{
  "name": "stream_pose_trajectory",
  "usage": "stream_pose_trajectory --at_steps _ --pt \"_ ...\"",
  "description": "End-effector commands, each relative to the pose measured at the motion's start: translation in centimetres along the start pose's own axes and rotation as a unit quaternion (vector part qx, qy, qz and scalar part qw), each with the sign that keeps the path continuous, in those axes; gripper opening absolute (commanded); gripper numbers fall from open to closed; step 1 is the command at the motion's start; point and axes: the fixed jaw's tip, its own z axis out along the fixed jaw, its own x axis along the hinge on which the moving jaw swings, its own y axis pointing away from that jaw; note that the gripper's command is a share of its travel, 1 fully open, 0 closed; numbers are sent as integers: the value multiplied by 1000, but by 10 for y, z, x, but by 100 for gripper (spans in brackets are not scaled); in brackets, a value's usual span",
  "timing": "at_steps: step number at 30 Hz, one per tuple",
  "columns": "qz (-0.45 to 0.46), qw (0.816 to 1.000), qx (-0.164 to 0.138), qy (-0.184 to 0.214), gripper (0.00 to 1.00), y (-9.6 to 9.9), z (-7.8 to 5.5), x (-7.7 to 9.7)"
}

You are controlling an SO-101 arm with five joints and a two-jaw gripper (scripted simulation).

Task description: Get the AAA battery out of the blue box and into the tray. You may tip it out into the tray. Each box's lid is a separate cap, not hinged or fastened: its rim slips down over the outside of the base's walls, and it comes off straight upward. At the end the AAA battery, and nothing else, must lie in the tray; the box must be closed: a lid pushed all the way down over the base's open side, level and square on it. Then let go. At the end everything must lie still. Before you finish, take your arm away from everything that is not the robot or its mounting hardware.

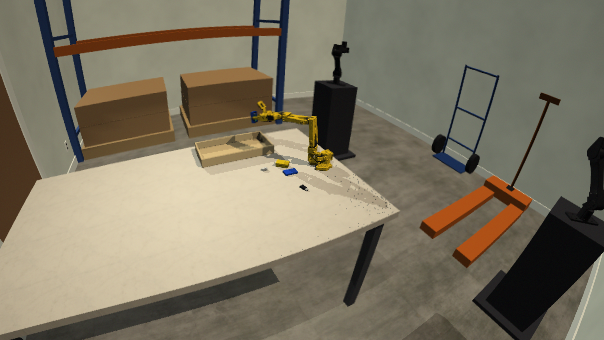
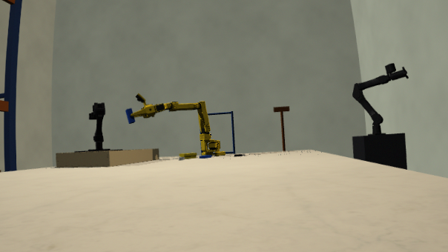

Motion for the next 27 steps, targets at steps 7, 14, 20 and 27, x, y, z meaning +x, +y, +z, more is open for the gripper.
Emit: stream_pose_trajectory --at_steps 7,14,20,27 --pt "-4 999 2 -34 19 -2 -4 -18" --pt "-4 999 2 -34 19 -2 -4 -17" --pt "-4 999 2 -34 19 -2 -2 -15" --pt "-5 999 3 -34 19 -3 0 -11"
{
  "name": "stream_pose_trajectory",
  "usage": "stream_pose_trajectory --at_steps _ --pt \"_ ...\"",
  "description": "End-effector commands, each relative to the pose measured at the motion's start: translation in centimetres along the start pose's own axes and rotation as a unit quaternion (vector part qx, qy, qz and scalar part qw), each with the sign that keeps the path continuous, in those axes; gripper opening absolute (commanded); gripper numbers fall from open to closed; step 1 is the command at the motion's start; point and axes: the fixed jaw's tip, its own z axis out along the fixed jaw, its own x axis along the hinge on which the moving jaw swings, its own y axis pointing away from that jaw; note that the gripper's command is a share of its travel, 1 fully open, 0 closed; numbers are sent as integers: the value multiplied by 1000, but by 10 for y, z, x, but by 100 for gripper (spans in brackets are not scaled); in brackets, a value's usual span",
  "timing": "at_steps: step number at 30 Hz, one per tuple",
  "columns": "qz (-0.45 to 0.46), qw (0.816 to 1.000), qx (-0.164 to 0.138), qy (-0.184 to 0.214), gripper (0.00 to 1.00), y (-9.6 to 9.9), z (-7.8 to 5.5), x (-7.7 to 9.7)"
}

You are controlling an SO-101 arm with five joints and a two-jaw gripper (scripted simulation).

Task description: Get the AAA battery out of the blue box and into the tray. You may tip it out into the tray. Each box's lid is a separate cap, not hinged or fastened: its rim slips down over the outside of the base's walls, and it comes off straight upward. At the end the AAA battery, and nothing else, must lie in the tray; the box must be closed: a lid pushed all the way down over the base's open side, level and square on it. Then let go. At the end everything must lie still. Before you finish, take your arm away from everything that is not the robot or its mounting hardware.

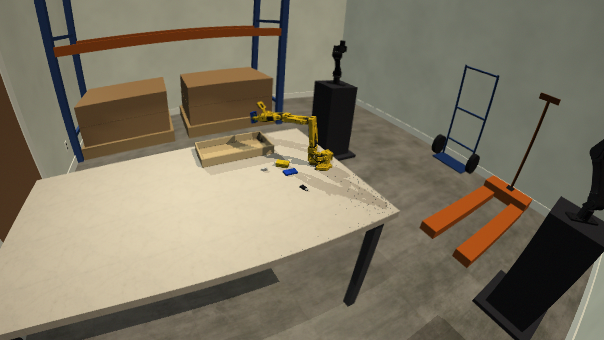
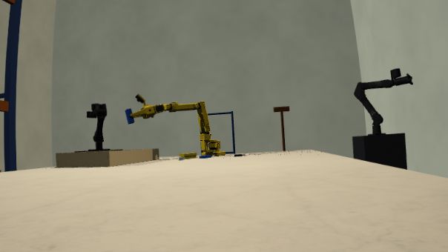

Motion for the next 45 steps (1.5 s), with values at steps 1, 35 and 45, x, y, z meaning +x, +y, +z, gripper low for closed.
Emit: stream_pose_trajectory --at_steps 1,35,45 --pt "-4 1000 3 -26 19 -3 -3 -11" --pt "-10 1000 5 -26 19 -7 10 25" --pt "-12 1000 6 -26 19 -8 12 39"
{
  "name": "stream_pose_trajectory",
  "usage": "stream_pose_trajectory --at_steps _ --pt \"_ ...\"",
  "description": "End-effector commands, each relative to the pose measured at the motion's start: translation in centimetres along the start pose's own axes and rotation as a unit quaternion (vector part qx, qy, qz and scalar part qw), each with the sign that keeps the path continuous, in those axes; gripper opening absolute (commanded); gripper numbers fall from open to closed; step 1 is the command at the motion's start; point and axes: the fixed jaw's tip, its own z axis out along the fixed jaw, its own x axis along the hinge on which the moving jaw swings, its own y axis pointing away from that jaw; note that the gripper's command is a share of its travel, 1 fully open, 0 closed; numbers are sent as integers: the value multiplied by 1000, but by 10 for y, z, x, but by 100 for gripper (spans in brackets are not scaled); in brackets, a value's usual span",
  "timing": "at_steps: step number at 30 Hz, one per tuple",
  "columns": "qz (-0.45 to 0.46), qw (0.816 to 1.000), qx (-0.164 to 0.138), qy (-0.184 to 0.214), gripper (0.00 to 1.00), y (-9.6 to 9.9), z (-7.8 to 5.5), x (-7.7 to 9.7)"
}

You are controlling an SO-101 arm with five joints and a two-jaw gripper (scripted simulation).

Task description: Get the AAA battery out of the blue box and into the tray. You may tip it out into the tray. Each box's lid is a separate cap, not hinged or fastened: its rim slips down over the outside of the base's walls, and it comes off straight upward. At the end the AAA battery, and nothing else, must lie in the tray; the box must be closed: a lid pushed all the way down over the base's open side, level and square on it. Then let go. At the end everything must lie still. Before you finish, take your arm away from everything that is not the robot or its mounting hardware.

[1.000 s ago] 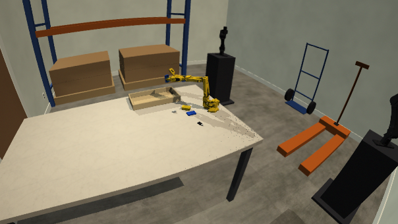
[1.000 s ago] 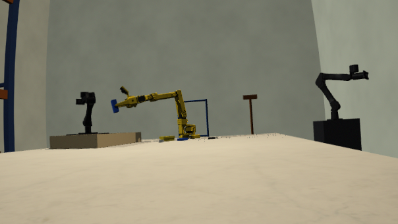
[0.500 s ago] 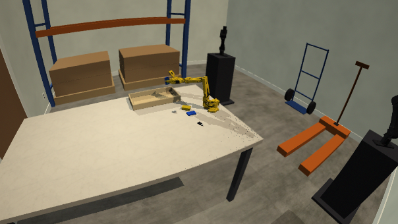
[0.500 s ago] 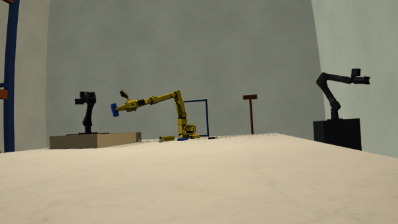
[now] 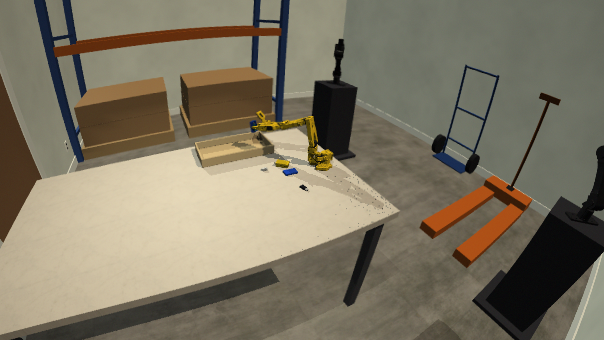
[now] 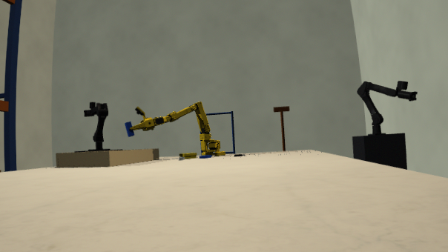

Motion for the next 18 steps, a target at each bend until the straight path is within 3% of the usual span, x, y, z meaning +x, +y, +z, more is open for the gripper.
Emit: stream_pose_trajectory --at_steps 1,18 --pt "-5 1000 3 -31 19 -3 -1 -10" --pt "-9 999 5 -31 19 -5 -1 16"
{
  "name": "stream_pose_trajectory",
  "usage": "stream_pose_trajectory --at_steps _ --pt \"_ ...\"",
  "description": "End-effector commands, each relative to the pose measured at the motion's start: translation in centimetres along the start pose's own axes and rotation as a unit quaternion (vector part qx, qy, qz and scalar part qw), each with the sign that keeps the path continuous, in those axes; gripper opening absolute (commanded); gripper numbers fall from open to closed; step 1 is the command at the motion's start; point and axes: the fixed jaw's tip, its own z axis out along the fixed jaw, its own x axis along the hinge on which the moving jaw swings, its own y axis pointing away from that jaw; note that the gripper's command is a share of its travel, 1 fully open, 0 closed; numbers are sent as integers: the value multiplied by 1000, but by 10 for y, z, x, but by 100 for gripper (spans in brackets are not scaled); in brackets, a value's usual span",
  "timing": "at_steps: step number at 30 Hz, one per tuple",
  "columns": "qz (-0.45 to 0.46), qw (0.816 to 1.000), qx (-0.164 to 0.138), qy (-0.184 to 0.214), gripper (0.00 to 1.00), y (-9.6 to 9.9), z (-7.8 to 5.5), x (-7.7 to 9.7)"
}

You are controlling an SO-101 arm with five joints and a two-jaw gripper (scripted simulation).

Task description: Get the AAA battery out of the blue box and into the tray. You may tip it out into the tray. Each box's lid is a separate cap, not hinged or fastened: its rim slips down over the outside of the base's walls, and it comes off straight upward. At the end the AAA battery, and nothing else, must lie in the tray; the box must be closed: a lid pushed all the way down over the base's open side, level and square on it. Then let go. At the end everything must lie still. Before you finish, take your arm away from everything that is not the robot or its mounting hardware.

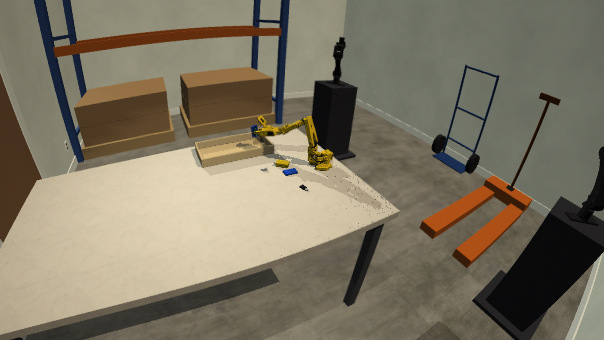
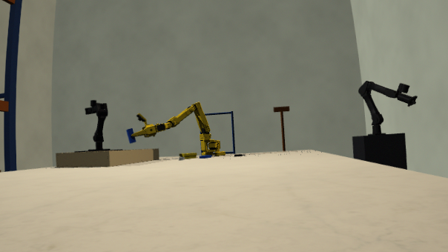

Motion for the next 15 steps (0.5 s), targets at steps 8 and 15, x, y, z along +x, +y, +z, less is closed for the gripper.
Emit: stream_pose_trajectory --at_steps 8,15 --pt "-6 1000 4 -31 19 -4 -2 -2" --pt "-8 999 5 -31 19 -5 -4 9"
